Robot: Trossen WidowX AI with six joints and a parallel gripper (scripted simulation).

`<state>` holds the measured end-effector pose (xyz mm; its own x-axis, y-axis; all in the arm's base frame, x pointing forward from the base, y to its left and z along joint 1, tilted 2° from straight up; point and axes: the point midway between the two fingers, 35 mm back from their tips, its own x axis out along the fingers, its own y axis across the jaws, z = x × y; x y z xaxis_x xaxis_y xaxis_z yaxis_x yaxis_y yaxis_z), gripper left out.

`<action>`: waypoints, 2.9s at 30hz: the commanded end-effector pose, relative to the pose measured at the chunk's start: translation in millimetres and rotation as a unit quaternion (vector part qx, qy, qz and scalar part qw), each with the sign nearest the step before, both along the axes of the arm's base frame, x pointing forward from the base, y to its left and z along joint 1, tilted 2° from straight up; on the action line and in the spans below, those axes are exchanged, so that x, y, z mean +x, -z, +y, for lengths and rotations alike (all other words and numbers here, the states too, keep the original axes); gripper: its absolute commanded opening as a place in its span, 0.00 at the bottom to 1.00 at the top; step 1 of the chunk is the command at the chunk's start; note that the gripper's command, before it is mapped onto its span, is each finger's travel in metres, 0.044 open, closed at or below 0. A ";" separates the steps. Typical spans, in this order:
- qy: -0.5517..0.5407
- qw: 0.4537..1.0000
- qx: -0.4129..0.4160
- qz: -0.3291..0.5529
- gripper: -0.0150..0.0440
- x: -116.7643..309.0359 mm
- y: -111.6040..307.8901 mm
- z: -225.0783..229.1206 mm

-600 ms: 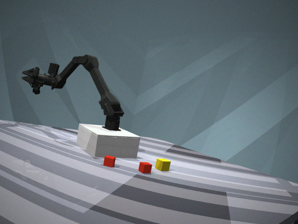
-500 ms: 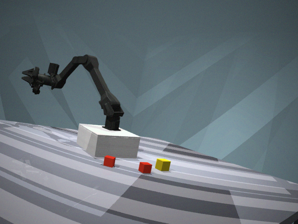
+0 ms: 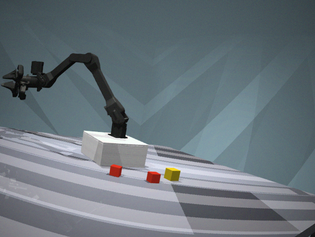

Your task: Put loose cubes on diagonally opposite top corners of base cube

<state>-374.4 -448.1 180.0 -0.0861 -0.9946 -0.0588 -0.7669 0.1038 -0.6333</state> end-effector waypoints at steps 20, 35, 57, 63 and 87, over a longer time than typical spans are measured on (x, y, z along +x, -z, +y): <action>-0.166 0.942 0.195 -0.215 0.70 320.4 36.9 -104.4; -0.222 0.868 0.368 -0.247 0.70 520.6 67.2 -46.4; -0.233 0.766 0.584 -0.135 0.70 694.0 100.0 162.5; -0.226 0.746 0.622 -0.077 0.70 708.8 104.3 228.0; -0.203 0.719 0.655 0.114 0.70 687.9 118.0 385.6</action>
<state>314.8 -62.7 74.9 0.0529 -0.0369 -0.9979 -0.9715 0.2292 -0.0600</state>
